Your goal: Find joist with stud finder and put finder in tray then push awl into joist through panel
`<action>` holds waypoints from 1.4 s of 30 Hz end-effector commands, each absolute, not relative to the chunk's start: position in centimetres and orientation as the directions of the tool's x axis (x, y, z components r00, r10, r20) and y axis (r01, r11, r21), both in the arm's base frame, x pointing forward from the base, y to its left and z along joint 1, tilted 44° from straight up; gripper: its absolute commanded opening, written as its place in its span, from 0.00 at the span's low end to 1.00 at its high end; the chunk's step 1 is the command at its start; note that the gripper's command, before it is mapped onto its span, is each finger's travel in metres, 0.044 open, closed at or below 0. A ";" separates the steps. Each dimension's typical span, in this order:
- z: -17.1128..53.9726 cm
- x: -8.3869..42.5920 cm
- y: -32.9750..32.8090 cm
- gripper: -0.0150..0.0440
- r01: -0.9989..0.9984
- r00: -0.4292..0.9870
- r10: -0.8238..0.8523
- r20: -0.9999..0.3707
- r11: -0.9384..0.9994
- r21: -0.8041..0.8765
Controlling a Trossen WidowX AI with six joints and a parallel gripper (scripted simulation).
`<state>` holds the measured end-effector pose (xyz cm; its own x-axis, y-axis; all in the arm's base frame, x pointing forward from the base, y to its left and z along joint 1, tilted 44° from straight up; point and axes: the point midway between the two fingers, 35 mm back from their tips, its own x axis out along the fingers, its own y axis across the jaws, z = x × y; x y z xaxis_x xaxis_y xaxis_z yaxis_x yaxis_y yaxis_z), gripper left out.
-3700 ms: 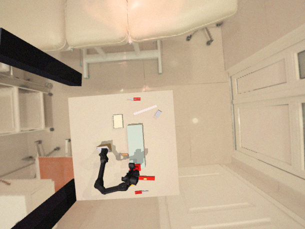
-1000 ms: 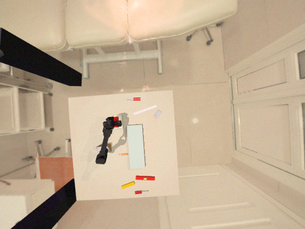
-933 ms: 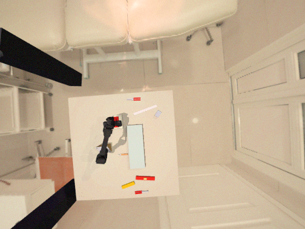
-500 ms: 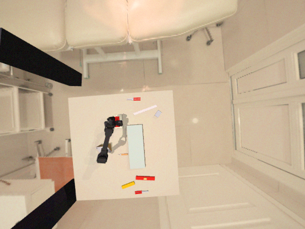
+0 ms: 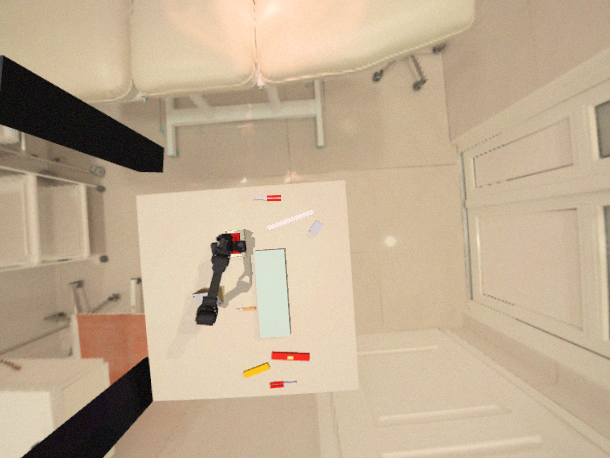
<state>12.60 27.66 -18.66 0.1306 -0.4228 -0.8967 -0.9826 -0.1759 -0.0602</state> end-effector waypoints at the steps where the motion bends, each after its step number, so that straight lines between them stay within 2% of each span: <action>1: -19.3 12.6 26.9 0.25 -0.982 0.132 -0.428 -0.894 -0.181 -0.058; 22: -20.6 12.9 25.7 0.25 -0.982 0.132 -0.428 -0.894 -0.181 -0.058; 34: -20.5 12.9 25.7 0.79 -0.983 0.130 -0.428 -0.894 -0.176 -0.058; 38: -18.8 12.6 27.7 0.97 -0.983 0.129 -0.427 -0.895 -0.176 -0.058; 39: -18.0 12.4 28.5 1.00 -0.983 0.129 -0.427 -0.895 -0.176 -0.057; 42: -14.5 11.6 31.4 1.00 -0.983 0.128 -0.427 -0.895 -0.176 -0.056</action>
<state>12.18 27.83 -17.96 0.1183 -0.4625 -0.8787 -0.9837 -0.1752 -0.0402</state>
